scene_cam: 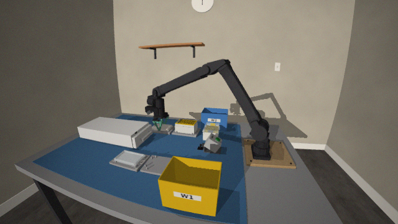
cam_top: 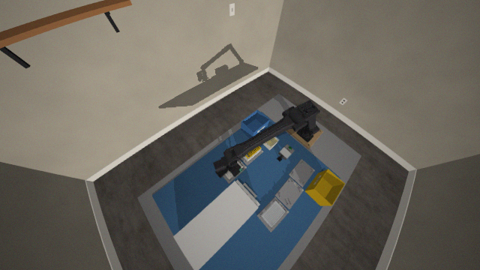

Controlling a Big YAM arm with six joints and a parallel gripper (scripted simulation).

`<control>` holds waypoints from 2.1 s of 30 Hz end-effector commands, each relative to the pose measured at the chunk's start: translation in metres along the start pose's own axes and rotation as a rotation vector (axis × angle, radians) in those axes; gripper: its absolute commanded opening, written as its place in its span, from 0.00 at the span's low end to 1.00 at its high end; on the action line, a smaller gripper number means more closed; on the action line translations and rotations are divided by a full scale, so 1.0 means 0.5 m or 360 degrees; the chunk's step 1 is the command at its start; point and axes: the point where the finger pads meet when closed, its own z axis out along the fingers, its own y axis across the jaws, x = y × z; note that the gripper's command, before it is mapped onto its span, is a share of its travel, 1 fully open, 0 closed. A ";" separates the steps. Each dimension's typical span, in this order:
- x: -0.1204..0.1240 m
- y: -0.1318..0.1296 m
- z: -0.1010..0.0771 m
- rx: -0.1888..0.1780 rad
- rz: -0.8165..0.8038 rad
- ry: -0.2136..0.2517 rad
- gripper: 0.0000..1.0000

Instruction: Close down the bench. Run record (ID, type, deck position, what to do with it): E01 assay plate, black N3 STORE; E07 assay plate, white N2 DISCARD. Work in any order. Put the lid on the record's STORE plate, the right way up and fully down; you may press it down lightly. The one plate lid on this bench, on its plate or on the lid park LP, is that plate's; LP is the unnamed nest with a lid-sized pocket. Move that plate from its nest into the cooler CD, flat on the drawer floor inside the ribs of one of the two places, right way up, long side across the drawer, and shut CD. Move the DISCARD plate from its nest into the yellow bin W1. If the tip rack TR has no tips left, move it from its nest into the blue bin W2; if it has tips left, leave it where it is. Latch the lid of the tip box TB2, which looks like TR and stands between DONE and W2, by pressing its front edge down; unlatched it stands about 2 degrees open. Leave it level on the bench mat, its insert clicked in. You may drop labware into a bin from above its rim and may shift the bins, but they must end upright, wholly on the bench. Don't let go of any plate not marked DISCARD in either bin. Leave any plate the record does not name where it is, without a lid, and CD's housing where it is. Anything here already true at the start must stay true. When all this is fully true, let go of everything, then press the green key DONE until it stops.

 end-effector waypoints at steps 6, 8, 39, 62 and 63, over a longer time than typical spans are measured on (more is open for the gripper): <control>-0.027 0.001 -0.056 0.0031 0.0012 -0.0081 0.00; -0.029 0.001 -0.066 0.0033 0.0012 -0.0087 0.00; -0.029 -0.007 -0.067 0.0029 0.0004 -0.0085 0.00; -0.044 -0.007 -0.176 0.0052 0.0015 -0.0149 0.00; -0.044 -0.007 -0.178 0.0052 0.0016 -0.0148 0.00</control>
